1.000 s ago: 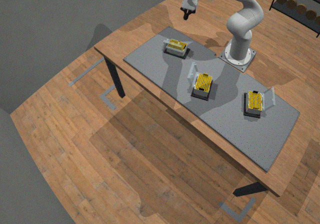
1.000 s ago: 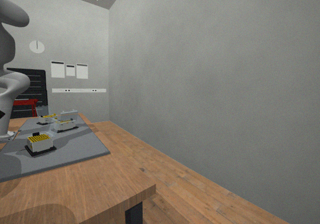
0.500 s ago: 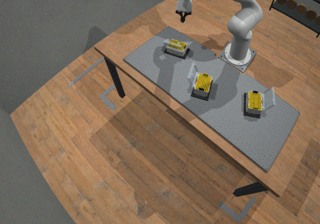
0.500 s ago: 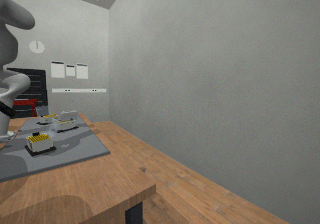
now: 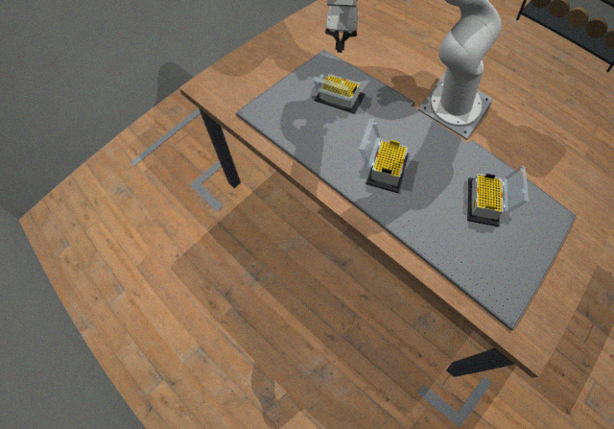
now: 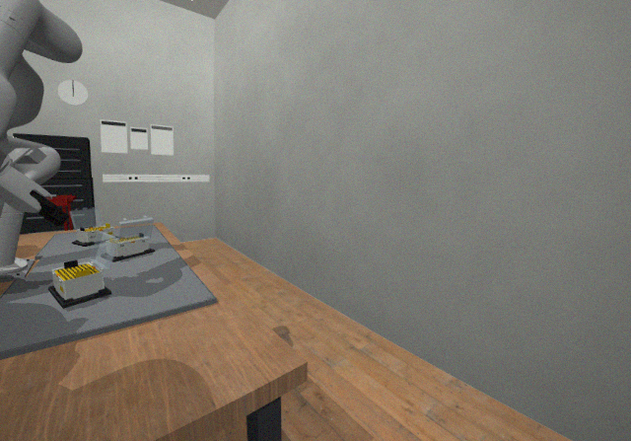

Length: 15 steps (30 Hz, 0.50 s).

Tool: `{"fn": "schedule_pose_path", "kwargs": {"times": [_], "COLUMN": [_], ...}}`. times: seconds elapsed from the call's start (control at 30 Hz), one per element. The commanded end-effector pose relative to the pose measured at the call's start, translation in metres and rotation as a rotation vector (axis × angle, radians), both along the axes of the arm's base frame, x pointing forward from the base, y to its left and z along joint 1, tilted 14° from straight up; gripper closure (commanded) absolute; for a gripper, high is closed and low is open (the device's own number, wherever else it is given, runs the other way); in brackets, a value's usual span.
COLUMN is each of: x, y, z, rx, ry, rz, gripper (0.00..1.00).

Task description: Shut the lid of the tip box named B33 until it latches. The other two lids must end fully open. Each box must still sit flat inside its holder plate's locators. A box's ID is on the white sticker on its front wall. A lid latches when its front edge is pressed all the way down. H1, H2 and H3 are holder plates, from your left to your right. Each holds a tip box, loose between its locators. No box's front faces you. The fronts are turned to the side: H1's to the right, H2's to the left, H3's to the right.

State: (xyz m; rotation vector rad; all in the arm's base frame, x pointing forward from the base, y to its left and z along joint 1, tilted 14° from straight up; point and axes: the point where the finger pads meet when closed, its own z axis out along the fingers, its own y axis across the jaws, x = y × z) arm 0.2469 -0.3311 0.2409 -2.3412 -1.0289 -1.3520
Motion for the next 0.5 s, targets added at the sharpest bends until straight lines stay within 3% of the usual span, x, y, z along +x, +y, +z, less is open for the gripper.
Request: {"fn": "schedule_pose_path", "kwargs": {"times": [0.0, 0.27, 0.47], "x": [0.015, 0.022, 0.046], "y": [0.003, 0.006, 0.023], "z": [0.005, 0.007, 0.014], "rx": [-0.002, -0.002, -0.094], "ry": [0.000, 0.000, 0.157], "rz": [-0.001, -0.001, -0.083], "gripper": [1.00, 1.00, 1.00]}}
